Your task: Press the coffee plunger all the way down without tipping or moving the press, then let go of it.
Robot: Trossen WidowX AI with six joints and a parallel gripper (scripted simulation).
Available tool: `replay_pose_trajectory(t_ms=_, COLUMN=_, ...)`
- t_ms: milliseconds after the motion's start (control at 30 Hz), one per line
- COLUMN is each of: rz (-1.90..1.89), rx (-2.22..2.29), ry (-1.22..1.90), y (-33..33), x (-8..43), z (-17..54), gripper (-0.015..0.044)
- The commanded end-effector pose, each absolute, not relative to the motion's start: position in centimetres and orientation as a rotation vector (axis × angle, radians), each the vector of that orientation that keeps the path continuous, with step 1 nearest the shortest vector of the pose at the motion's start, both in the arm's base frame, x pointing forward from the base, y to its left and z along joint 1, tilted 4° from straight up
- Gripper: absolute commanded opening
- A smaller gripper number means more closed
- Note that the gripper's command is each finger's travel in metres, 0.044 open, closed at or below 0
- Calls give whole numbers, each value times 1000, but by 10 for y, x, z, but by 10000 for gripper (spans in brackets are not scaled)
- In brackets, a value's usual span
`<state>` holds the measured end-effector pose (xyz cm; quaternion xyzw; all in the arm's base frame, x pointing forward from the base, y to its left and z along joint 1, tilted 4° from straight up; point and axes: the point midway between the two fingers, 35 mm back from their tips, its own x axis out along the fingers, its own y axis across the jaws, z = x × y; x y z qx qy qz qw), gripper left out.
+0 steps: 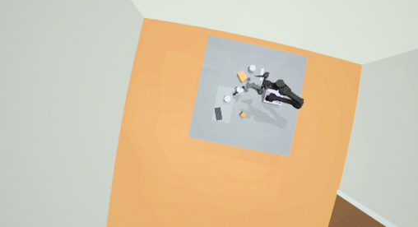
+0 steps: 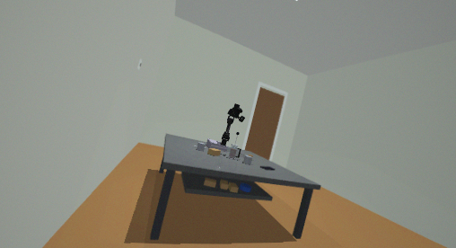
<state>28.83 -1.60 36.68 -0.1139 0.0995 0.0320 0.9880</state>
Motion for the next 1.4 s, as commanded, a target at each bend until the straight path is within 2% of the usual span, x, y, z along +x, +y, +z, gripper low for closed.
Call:
replay_pose_trajectory(t_ms=0, rz=88, rx=25, ry=441, y=8, x=297, z=307, gripper=440)
replay_pose_trajectory(t_ms=367, rz=103, rx=29, ry=449, y=15, x=299, z=247, gripper=440)
replay_pose_trajectory(t_ms=1367, rz=107, rx=28, ry=445, y=21, x=334, z=230, gripper=440)
